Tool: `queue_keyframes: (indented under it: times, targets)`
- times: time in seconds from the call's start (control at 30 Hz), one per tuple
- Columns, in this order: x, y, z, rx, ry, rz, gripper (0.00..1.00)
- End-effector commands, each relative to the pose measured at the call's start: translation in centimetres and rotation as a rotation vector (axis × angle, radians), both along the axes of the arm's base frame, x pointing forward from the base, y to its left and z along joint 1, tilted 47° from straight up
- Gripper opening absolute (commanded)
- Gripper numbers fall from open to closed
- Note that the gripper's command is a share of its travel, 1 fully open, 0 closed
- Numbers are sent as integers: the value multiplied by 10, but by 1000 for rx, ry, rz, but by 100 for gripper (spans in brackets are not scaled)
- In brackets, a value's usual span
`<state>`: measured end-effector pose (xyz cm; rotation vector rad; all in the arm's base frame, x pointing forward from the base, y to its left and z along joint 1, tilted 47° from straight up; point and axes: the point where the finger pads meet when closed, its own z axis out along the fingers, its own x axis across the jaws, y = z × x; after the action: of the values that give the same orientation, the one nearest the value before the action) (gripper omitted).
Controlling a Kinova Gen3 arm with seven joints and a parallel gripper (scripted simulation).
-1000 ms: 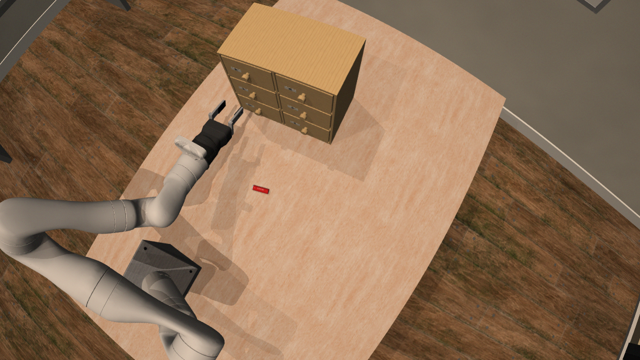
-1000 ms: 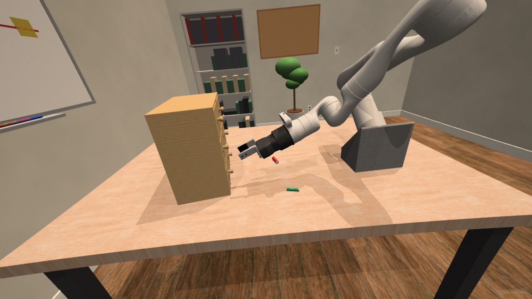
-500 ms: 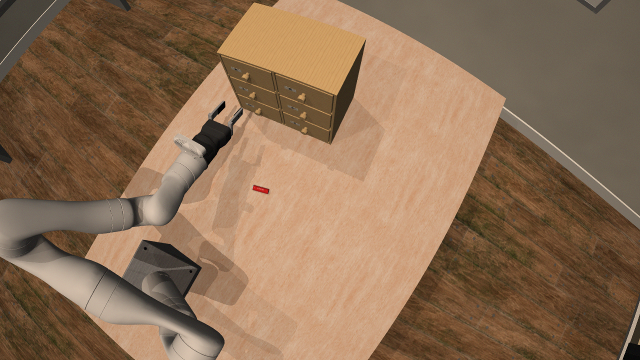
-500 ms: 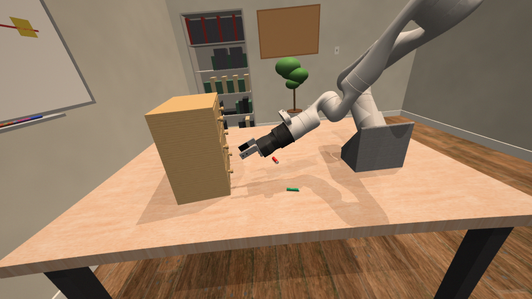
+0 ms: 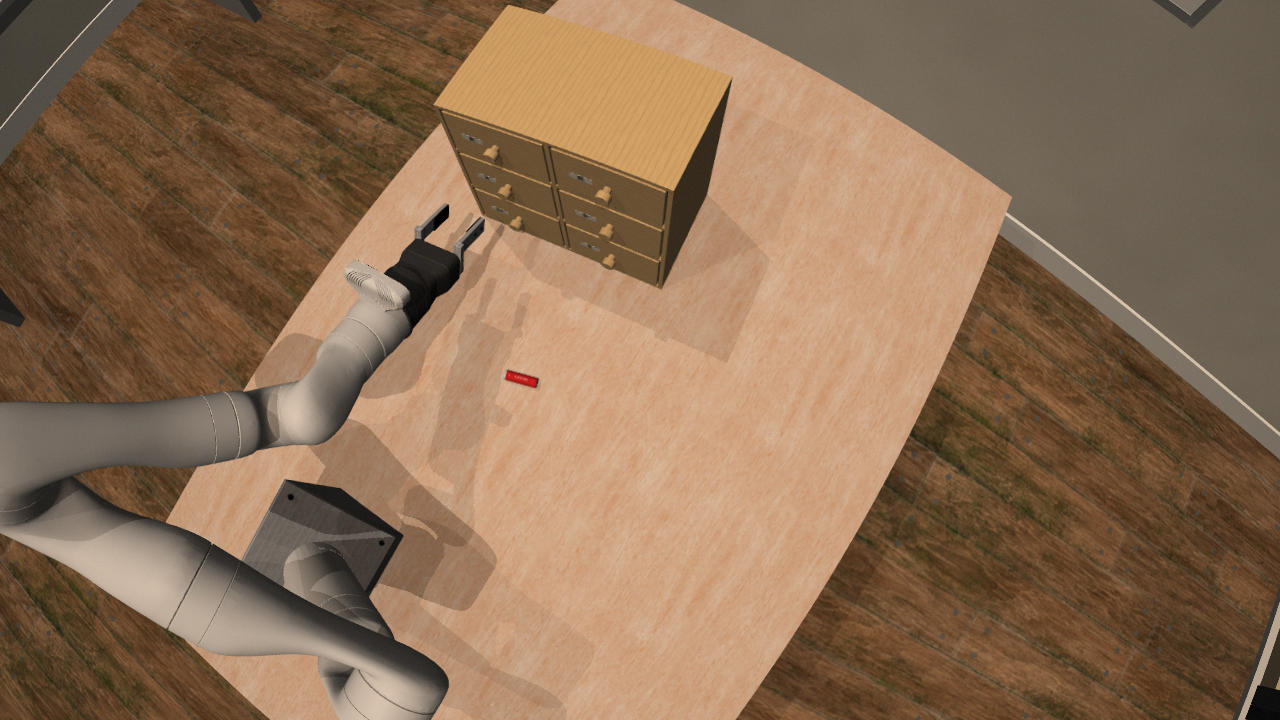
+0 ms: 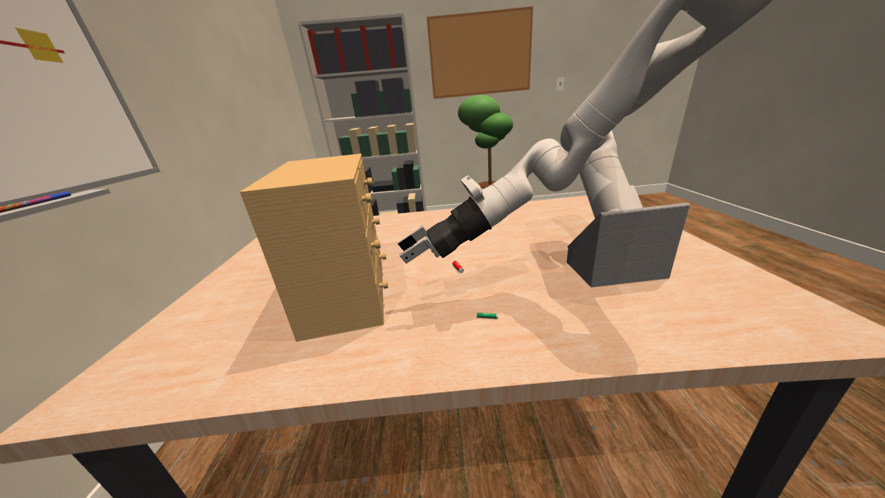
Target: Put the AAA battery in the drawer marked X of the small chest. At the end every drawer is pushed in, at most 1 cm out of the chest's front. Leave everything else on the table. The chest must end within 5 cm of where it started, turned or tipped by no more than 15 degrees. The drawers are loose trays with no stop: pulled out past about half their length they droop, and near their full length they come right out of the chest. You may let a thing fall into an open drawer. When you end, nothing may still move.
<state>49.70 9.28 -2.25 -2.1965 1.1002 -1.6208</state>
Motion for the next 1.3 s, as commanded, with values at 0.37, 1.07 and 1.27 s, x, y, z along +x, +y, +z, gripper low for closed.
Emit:
queue_keyframes:
  times: [0.37,1.07,1.27]
  targets:
    - [-4,10,7,10,47,-53,100]
    - [-12,18,16,-8,145,-160,100]
    - [-14,20,18,-12,168,-185,100]
